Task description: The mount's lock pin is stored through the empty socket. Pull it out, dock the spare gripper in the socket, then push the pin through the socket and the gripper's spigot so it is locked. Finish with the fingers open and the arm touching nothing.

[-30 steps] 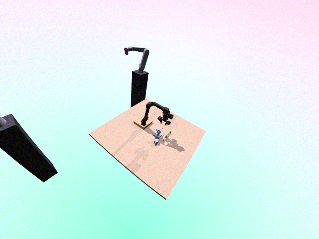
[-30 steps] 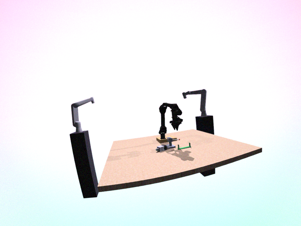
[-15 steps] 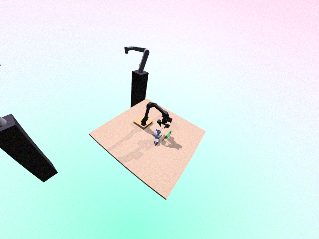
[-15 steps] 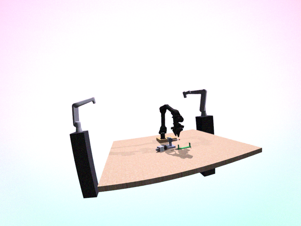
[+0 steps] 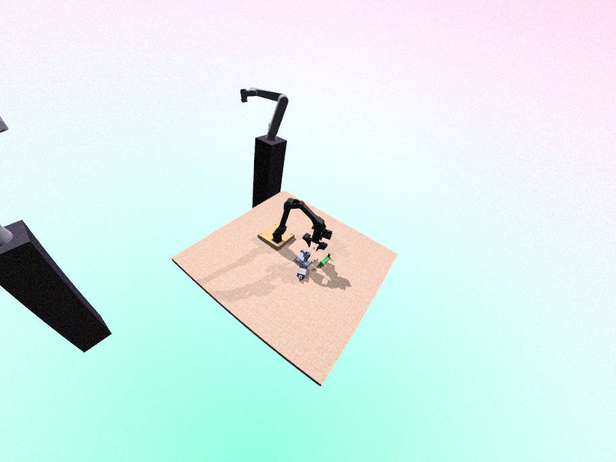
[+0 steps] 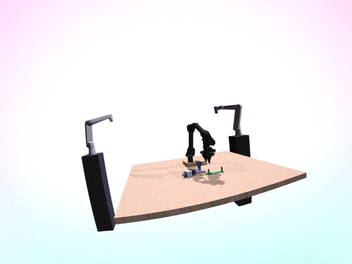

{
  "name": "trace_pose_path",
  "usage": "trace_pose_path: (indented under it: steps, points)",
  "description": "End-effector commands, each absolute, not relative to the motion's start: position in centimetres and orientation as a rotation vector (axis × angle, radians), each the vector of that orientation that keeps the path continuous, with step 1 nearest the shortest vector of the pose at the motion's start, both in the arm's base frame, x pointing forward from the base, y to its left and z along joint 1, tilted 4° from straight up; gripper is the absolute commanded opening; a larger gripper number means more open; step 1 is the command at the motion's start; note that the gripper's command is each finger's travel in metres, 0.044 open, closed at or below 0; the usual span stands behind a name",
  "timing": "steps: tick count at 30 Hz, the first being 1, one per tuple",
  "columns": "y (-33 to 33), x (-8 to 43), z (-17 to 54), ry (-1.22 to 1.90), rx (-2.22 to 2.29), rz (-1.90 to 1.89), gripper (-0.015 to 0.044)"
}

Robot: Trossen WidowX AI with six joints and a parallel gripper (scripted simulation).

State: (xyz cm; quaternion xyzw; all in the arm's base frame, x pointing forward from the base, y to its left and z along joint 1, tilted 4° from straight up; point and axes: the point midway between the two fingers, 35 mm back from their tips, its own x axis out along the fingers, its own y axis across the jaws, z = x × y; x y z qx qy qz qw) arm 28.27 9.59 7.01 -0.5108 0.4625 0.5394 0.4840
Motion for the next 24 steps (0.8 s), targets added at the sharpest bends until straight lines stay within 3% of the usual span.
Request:
trace_pose_path:
  steps: [1,24]
  points:
    - [9.7,28.0,6.1,1.134,-1.235,1.319,0.03]
    - [9.8,27.8,3.5,1.135,-1.234,1.32,0.03]
